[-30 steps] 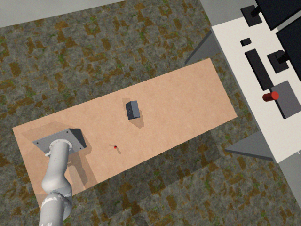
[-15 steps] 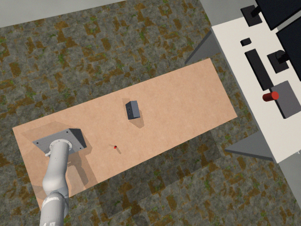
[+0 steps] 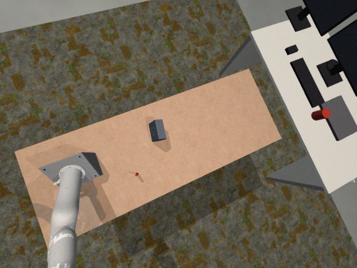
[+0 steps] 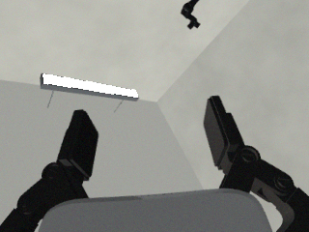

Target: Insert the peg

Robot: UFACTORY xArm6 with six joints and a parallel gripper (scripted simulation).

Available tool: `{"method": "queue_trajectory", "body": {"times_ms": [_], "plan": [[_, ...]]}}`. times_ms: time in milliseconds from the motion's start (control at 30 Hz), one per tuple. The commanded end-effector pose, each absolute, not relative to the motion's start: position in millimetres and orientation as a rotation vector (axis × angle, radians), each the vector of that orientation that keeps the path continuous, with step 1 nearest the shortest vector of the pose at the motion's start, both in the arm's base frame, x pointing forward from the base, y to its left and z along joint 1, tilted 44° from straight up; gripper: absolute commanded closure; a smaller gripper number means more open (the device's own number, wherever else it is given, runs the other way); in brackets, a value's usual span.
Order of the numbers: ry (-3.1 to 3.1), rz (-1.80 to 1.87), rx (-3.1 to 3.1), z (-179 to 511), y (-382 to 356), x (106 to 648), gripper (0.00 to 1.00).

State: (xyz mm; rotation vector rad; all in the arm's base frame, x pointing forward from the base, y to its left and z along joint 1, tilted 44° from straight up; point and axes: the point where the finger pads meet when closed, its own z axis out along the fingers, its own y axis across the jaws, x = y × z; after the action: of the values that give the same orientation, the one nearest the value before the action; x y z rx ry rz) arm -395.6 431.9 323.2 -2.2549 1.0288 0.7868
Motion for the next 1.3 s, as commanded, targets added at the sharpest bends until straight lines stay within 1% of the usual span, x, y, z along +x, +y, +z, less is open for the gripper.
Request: {"method": "queue_trajectory", "body": {"times_ms": [0, 67, 233, 567, 633, 800, 1133, 1200, 1267], "plan": [[1.020, 0.629, -2.232, 309, 471, -333, 0.00], [1.020, 0.629, -2.232, 309, 471, -333, 0.00], [1.013, 0.467, -2.221, 293, 500, -266, 0.00], [1.011, 0.198, -2.224, 267, 528, -149, 0.00], [1.011, 0.198, -2.224, 267, 528, -149, 0.00], [1.015, 0.040, -2.237, 253, 531, -79, 0.00], [1.031, -0.227, -2.284, 229, 515, 41, 0.00], [1.031, -0.227, -2.284, 229, 515, 41, 0.00], [1.036, -0.285, -2.298, 223, 507, 67, 0.00]]}}
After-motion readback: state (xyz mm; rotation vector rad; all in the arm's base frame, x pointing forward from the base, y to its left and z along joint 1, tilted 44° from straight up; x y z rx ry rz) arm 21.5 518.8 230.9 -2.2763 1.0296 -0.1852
